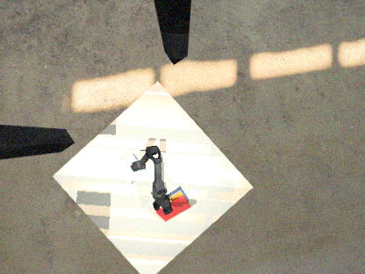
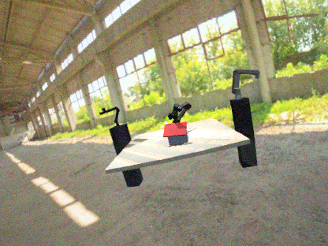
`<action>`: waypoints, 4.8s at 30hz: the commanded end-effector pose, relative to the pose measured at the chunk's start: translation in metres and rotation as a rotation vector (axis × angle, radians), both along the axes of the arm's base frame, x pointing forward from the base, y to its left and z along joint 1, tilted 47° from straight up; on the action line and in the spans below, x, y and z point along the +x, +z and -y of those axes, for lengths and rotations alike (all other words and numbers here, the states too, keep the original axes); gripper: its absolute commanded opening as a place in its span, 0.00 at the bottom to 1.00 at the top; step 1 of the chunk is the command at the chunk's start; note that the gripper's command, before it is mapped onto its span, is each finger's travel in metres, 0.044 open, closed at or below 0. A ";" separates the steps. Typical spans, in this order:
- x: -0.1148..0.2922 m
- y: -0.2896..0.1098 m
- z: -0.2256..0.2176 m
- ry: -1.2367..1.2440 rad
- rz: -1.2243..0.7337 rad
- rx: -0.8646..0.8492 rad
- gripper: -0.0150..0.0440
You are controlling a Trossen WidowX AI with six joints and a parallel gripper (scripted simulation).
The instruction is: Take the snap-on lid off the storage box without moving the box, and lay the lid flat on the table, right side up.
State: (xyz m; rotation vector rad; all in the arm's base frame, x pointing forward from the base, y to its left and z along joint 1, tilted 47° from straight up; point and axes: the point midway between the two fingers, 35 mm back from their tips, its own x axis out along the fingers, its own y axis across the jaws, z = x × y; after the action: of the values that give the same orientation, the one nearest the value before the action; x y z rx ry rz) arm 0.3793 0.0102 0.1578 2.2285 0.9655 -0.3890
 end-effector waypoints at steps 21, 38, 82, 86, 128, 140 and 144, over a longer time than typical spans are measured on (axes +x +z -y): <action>0.006 0.024 0.026 -0.008 0.011 -0.010 0.25; 0.006 0.029 0.038 -0.008 0.011 -0.010 0.25; 0.003 -0.038 0.099 -0.008 0.012 -0.014 0.25; 0.003 -0.043 0.104 -0.008 0.012 -0.014 0.25; 0.000 -0.103 0.163 -0.008 0.013 -0.018 0.25; 0.000 -0.120 0.180 -0.008 0.014 -0.020 0.25; -0.001 -0.126 0.186 -0.008 0.014 -0.020 0.25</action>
State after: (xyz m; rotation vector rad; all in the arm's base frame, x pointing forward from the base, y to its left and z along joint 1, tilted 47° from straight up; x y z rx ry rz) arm 0.3772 -0.1687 0.0329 2.2220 0.9514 -0.3970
